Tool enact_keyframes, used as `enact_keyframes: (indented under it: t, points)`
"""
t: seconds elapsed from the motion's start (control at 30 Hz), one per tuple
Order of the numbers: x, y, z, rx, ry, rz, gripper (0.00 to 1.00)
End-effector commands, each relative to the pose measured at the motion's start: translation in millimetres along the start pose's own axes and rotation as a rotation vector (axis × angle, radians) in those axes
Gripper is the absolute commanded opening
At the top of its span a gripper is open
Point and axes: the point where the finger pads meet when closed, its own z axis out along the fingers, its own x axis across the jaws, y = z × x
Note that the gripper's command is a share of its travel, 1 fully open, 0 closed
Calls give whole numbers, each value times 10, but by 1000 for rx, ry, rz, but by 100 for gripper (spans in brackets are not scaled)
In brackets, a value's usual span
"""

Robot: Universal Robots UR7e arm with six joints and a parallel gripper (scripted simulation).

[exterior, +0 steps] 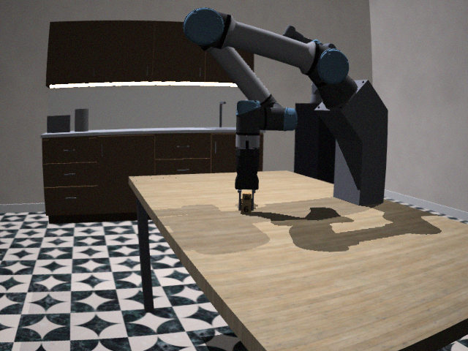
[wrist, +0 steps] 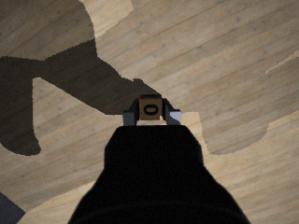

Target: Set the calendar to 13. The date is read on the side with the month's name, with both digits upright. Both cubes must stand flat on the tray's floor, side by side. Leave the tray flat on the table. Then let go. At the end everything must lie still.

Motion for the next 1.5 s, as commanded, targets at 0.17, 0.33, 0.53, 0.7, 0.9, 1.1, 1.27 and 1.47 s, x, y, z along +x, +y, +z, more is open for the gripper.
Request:
enact_keyframes:
  t: [0.17,0.33,0.53,0.7,0.9,1.1,1.27,1.47]
  points:
    - [3,-2,-3,0,1,0,60]
    - [3,-2,-3,0,1,0,60]
    - [3,-2,-3,0,1,0,66]
    - [3,-2,-3,0,1,0,78]
    - [3,-2,-3,0,1,0,84]
    - [3,-2,-3,0,1,0,90]
    - [3,-2,-4,0,1,0,90]
    - [3,-2,-26,0,1,0,90]
